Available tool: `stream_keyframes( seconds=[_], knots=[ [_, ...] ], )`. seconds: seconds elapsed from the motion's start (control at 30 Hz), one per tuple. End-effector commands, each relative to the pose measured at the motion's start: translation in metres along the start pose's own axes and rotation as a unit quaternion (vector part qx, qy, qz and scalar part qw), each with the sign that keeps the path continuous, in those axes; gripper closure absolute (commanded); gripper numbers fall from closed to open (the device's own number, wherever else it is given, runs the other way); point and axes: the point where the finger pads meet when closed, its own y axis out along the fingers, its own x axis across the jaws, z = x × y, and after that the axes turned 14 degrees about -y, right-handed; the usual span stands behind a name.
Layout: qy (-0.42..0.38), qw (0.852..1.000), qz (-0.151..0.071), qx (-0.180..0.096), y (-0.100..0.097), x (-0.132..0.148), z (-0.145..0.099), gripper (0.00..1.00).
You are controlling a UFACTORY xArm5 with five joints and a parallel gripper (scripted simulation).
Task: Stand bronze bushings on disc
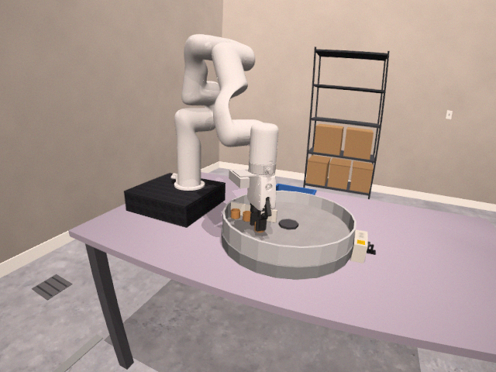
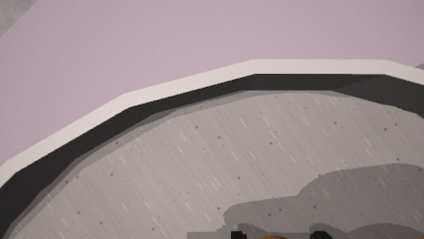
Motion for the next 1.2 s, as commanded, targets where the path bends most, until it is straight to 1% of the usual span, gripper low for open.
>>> stream_keyframes(
  seconds=[0.0,1.17],
  knots=[
    [0.000,1.000,0.002,0.000,-0.0011,-0.0013,-0.0001,1.00],
    [0.000,1.000,0.002,0.000,0.0048,-0.0015,-0.0001,1.00]
  ],
)
